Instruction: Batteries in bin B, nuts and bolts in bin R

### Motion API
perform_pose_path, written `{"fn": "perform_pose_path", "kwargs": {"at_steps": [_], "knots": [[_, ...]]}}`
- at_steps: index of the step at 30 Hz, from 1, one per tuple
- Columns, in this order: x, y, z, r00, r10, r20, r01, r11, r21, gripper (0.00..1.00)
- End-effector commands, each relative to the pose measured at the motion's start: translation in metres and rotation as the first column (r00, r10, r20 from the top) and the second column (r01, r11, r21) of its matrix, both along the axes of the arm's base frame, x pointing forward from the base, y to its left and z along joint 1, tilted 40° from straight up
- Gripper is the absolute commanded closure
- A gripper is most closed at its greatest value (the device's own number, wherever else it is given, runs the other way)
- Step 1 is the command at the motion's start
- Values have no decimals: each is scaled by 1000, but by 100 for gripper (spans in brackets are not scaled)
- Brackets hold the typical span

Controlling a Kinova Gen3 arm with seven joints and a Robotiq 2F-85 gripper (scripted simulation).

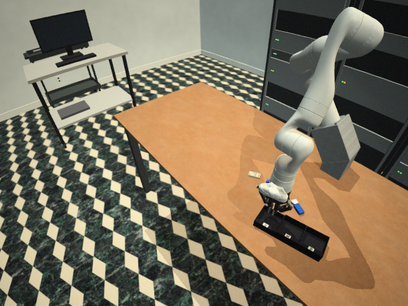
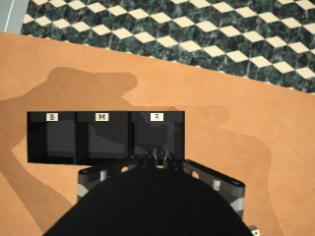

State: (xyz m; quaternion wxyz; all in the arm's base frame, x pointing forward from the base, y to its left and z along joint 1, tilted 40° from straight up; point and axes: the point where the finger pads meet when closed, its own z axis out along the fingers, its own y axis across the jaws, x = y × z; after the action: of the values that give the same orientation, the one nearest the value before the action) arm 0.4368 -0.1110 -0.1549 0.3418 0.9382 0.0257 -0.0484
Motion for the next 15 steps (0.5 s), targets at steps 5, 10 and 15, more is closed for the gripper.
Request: {"fn": "perform_pose_path", "kwargs": {"at_steps": [5, 10, 15], "knots": [[3, 9, 8, 1000, 5, 4, -5, 1000, 3, 91], [3, 11, 11, 1000, 5, 4, -5, 1000, 3, 91], [4, 24, 26, 1000, 5, 4, -5, 1000, 3, 91]]}}
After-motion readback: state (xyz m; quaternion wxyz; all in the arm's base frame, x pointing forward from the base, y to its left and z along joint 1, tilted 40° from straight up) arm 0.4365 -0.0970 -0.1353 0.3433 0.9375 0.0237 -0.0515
